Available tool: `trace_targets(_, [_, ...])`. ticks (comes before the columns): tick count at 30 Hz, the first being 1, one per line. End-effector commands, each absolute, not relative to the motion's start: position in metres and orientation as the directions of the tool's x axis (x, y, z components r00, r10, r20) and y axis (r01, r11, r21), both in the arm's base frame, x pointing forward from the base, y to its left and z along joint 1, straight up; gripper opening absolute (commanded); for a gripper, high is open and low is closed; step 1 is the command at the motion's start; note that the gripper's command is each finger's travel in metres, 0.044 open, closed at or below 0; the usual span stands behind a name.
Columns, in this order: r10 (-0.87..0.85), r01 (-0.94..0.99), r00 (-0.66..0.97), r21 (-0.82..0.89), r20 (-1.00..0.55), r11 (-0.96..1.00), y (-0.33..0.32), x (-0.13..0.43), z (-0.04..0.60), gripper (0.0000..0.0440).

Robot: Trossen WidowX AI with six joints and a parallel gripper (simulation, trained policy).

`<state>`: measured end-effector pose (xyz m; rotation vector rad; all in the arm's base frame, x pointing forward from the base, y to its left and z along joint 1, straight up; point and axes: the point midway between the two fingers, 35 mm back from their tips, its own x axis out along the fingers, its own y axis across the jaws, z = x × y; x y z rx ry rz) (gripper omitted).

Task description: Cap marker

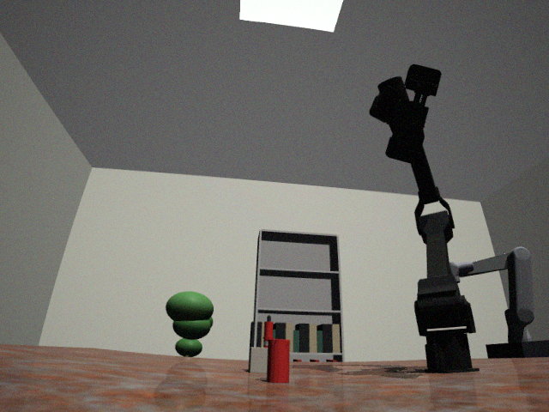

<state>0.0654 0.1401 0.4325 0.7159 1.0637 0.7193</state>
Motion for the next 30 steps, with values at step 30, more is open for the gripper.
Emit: trace_targets(30, [0.616,0.08,0.21,0.641,-0.76,0.764,0.192,0.131,0.369,0.0333])
